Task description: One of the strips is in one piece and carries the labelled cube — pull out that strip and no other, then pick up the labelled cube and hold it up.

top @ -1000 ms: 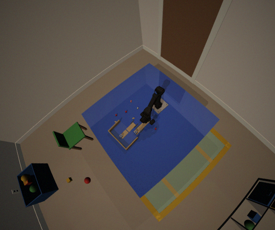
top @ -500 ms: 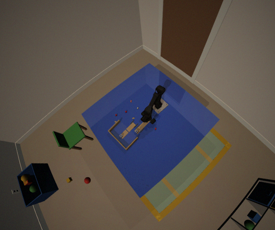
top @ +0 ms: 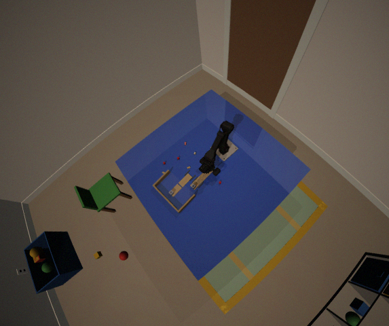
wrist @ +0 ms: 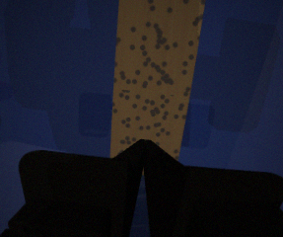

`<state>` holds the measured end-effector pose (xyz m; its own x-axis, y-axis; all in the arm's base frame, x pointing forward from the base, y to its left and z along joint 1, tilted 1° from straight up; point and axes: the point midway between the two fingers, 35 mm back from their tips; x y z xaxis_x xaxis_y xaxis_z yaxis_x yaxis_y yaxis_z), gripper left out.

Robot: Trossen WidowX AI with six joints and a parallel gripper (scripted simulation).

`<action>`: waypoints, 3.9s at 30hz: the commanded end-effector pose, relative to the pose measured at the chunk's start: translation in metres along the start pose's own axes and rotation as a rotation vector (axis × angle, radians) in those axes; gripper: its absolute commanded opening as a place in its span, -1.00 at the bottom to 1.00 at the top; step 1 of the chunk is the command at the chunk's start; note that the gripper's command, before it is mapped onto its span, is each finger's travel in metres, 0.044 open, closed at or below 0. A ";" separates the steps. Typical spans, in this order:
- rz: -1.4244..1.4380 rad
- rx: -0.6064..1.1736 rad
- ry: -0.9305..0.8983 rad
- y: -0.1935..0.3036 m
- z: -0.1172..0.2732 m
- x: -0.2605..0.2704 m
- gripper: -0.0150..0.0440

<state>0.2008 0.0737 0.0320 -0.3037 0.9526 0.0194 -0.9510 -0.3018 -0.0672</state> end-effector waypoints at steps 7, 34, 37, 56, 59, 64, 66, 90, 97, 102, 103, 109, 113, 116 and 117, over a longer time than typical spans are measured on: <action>-0.006 0.034 0.003 0.010 -0.005 -0.001 -0.49; 0.056 0.029 0.002 -0.042 0.041 -0.003 0.67; 0.056 0.028 0.002 -0.051 0.042 -0.003 0.93; 0.056 0.023 0.003 -0.105 0.047 -0.006 1.00; 0.056 0.023 0.003 -0.113 0.048 -0.008 1.00; 0.056 0.021 0.003 -0.128 0.049 -0.010 1.00; 0.056 0.021 0.003 -0.133 0.050 -0.010 1.00; 0.056 0.015 0.004 -0.202 0.061 -0.016 1.00; 0.056 0.014 0.004 -0.205 0.057 -0.016 0.64; 0.056 0.014 0.004 -0.206 0.049 -0.016 0.36; 0.056 0.014 0.004 -0.206 0.048 -0.016 0.36; 0.056 0.014 0.004 -0.206 0.038 -0.017 0.36; 0.056 0.014 0.004 -0.206 0.031 -0.017 0.36; 0.056 0.014 0.004 -0.206 0.026 -0.017 0.36; 0.056 0.014 0.004 -0.206 0.025 -0.017 0.36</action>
<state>0.4013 0.1193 0.0789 -0.3520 0.9359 0.0126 -0.9345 -0.3507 -0.0612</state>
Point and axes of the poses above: the point midway between the two fingers, 35 mm back from their tips, its own z axis back along the fingers, its own x axis across the jaws, y = z × x, and after that the axes turned 6 degrees about z, right-handed
